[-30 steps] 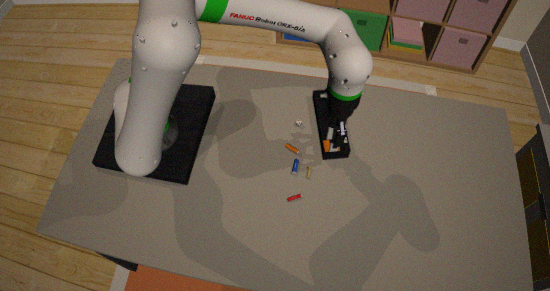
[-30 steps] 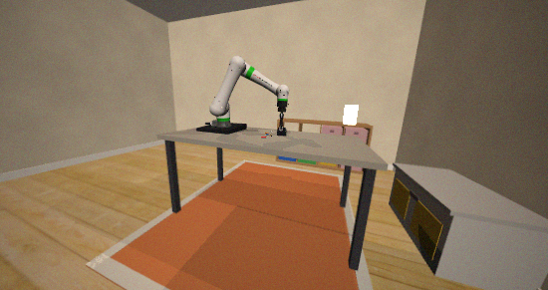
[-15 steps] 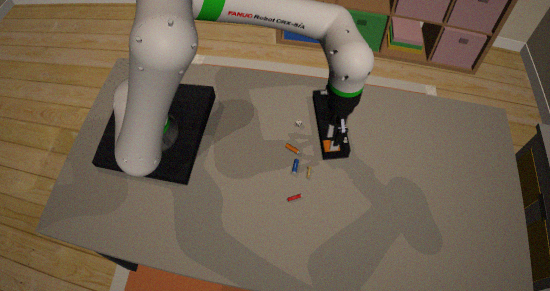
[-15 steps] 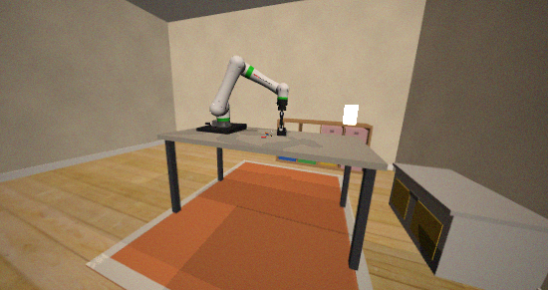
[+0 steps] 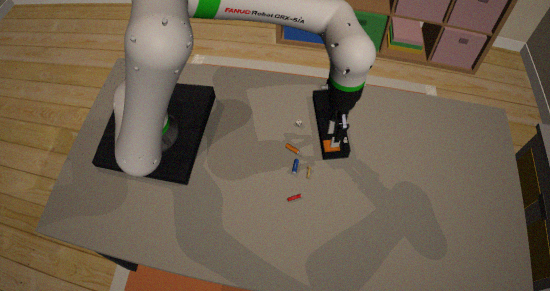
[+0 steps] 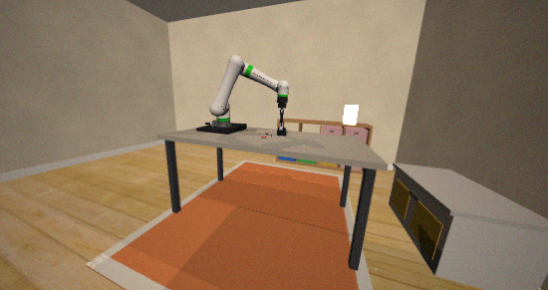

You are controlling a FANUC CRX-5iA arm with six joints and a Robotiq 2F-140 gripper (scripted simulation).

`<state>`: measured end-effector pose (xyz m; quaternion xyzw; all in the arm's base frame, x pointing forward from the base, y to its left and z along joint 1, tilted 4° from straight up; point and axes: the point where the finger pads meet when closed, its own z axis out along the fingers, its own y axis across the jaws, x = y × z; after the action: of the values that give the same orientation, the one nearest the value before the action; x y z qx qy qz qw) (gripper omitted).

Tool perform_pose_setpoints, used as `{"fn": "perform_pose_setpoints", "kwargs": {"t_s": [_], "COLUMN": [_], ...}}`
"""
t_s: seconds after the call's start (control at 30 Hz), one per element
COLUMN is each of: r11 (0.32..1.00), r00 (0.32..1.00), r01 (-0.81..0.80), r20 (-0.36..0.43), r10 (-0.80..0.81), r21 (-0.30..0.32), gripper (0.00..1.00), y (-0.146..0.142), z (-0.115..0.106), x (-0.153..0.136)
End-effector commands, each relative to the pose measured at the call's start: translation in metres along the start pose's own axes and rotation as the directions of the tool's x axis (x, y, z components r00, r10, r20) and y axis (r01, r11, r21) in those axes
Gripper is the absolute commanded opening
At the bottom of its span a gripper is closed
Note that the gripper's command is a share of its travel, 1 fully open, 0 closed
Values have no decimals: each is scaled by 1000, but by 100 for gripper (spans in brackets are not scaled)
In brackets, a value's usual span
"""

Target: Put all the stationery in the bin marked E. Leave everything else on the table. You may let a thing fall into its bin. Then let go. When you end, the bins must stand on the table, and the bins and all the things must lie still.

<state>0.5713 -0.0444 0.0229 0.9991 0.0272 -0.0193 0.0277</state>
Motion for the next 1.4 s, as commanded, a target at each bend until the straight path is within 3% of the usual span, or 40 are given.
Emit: {"fn": "perform_pose_setpoints", "kwargs": {"t_s": [0.0,0.27,0.3,1.37], "r11": [1000,1000,1000,1000], "r00": [1000,1000,1000,1000], "r01": [0,0,0,0], "r20": [0,0,0,0], "r10": [0,0,0,0], "r21": [0,0,0,0], "gripper": [28,28,100,100], "y": [0,0,0,0], "z": [-17,-17,-21,-133], "x": [0,0,0,0]}}
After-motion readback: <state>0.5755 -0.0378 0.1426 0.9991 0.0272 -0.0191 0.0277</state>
